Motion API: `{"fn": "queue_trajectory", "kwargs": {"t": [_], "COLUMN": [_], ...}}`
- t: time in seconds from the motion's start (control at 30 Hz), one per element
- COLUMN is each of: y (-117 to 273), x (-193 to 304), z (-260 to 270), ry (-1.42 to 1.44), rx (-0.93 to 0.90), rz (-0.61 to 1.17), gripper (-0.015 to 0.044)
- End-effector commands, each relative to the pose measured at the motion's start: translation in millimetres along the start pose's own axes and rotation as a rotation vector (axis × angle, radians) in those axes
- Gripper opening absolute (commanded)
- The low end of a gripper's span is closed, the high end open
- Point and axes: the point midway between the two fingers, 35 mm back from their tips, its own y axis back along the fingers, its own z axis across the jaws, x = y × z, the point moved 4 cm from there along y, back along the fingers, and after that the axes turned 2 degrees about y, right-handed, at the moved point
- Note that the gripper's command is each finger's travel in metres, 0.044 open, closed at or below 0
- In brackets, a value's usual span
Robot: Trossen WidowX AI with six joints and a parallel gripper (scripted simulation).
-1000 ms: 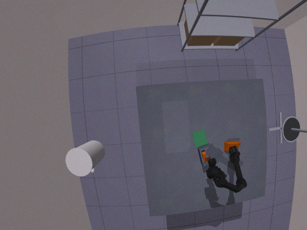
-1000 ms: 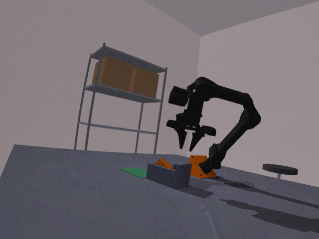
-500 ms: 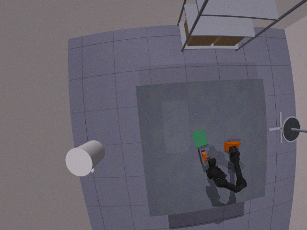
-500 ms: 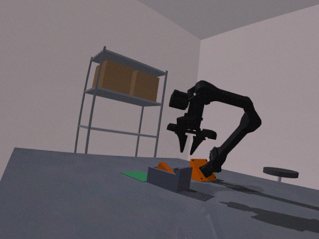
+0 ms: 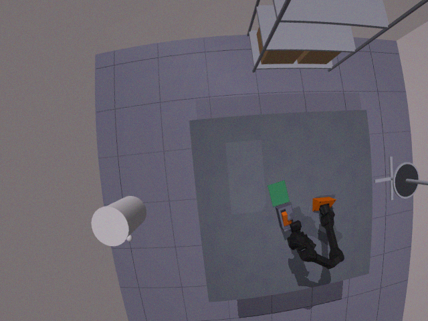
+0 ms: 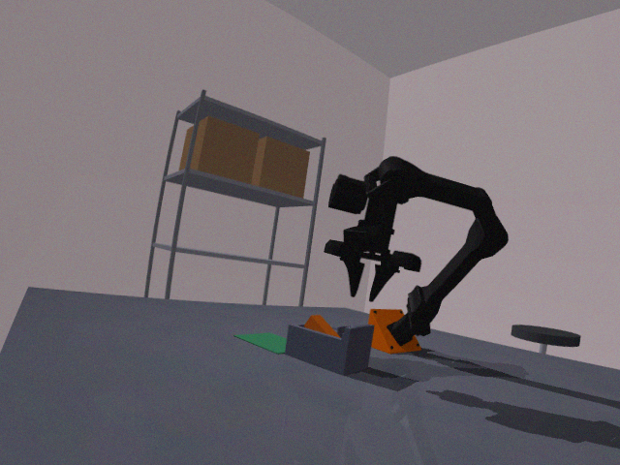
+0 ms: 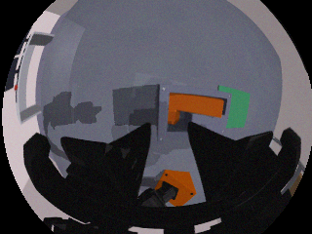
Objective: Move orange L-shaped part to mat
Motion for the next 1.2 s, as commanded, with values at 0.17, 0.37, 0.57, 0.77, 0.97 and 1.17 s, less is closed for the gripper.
{"fn": "queue_trajectory", "kwargs": {"t": [0.17, 0.37, 0.57, 0.77, 0.97, 1.17], "y": [0, 0, 0, -34, -70, -70], "x": [0, 0, 0, -2, 1, 1], "z": [0, 0, 0, -1, 0, 0], "ry": [-0.001, -0.001, -0.001, -0.031, -0.067, -0.067], "rx": [0.000, 0.000, 0.000, -0.032, -0.065, -0.065], "rz": [0.000, 0.000, 0.000, 0.030, 0.066, 0.066], "gripper": [0.0180, 0.0180, 0.0180, 0.0180, 0.0180, 0.0180]}}
